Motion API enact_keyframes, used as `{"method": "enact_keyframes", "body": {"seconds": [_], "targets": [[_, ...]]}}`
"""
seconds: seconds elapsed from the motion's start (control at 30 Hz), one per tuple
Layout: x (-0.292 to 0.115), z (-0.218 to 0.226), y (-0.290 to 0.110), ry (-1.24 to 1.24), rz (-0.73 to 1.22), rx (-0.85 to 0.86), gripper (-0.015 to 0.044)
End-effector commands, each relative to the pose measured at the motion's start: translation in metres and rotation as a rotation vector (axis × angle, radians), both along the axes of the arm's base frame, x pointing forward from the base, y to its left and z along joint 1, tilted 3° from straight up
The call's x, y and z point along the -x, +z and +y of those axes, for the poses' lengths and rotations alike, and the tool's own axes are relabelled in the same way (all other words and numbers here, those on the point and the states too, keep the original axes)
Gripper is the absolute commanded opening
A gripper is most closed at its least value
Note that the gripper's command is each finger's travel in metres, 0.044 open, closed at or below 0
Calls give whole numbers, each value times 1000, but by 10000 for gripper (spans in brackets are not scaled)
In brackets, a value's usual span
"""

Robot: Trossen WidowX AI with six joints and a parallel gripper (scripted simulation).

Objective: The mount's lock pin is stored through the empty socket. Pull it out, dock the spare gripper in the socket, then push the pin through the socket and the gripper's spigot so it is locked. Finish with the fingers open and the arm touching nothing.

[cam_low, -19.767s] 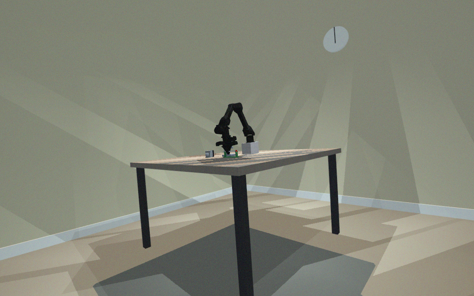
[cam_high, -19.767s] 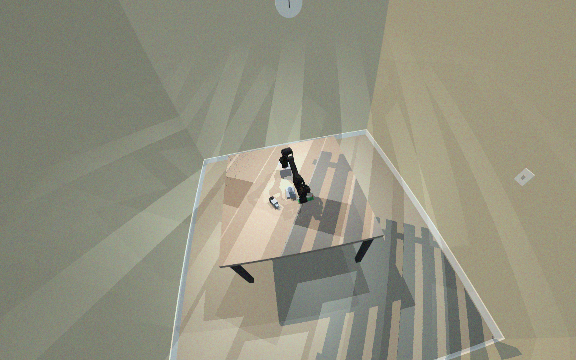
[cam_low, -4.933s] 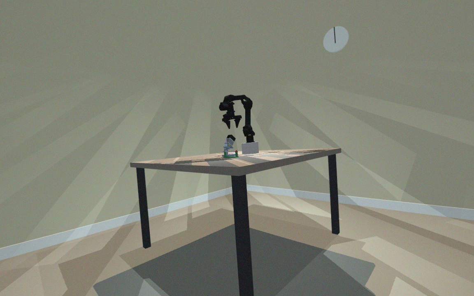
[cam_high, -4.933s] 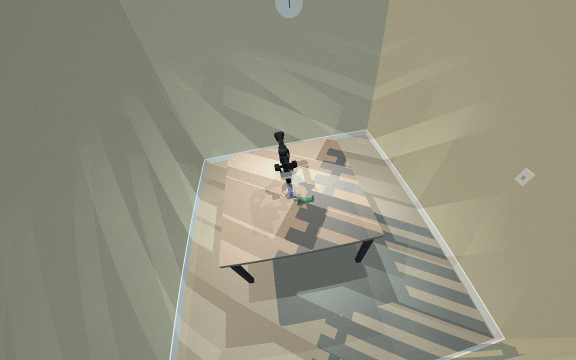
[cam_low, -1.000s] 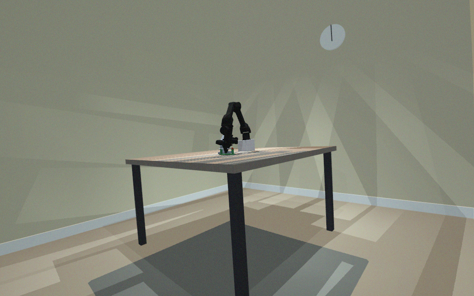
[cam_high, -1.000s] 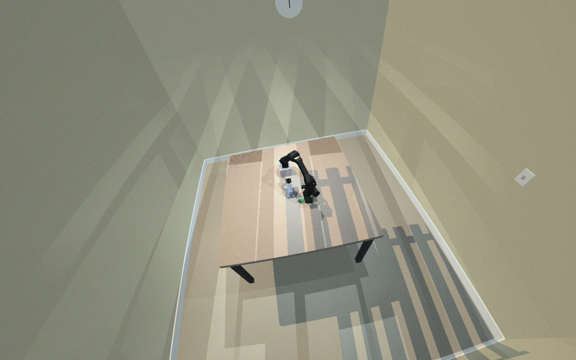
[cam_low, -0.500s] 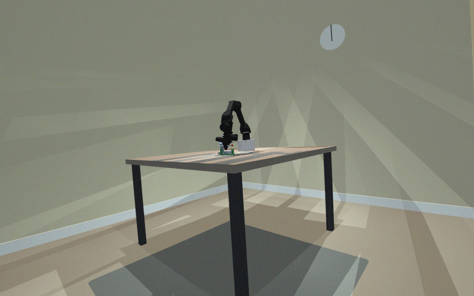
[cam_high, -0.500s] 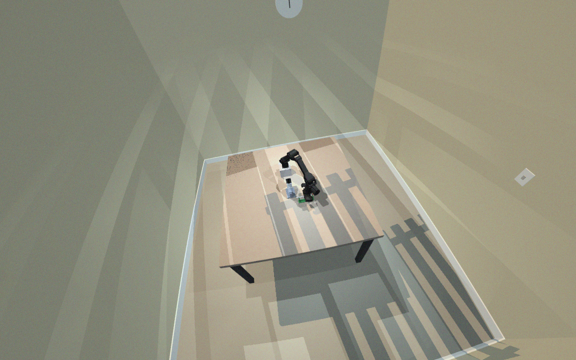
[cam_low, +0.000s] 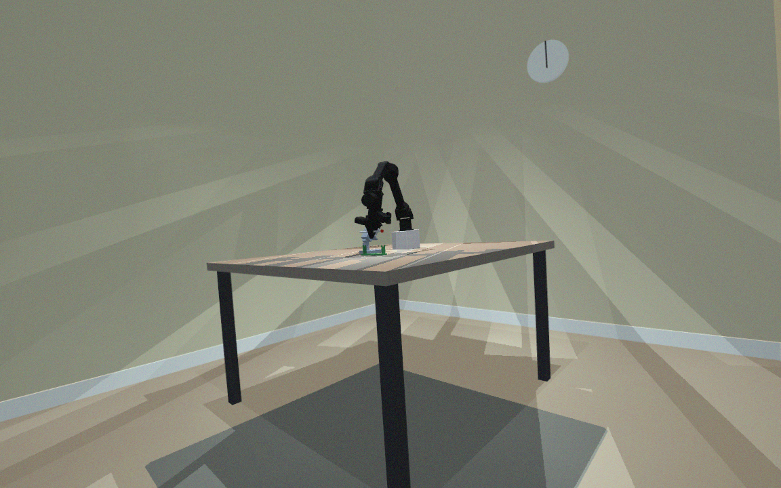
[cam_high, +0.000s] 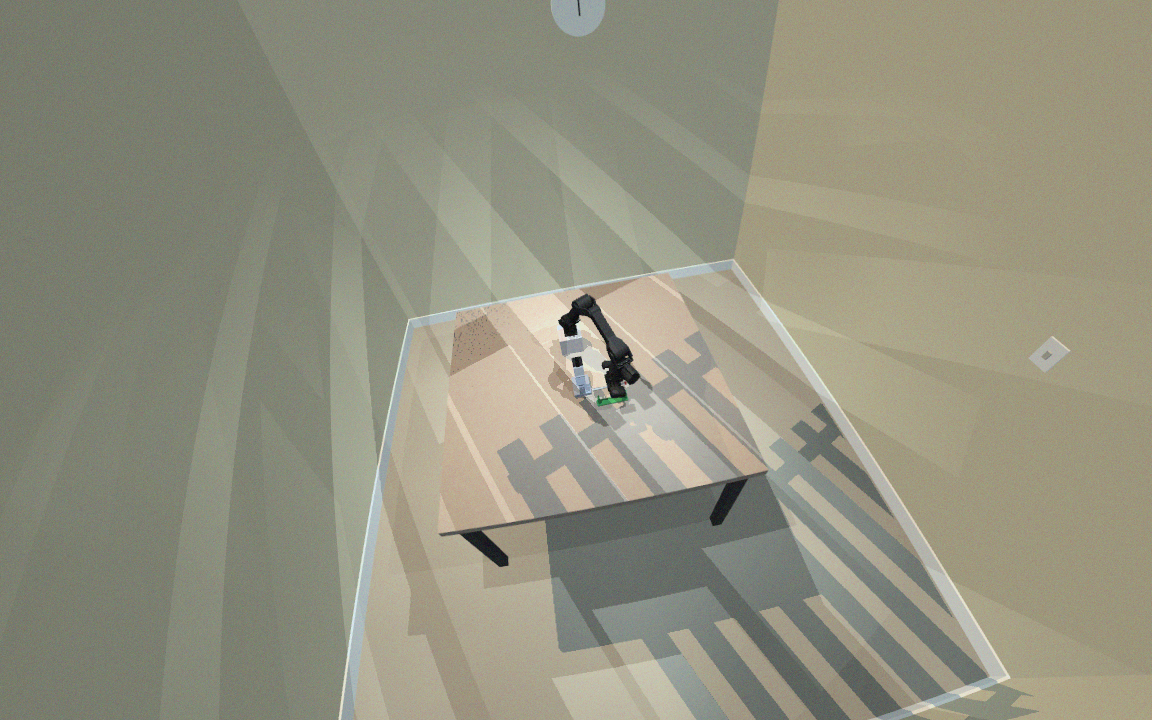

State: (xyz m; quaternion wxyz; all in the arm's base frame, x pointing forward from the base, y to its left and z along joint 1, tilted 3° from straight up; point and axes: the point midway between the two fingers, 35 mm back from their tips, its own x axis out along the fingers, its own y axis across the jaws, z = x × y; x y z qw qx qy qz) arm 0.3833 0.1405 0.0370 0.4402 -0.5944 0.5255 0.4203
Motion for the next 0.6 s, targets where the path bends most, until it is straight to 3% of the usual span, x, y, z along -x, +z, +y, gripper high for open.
{"method": "enact_keyframes", "body": {"seconds": [0.0, 0.57], "targets": [[0, 0, -1, -3, 1, 0, 0], [31, 0, 8, -18, -1, -3, 0]]}}
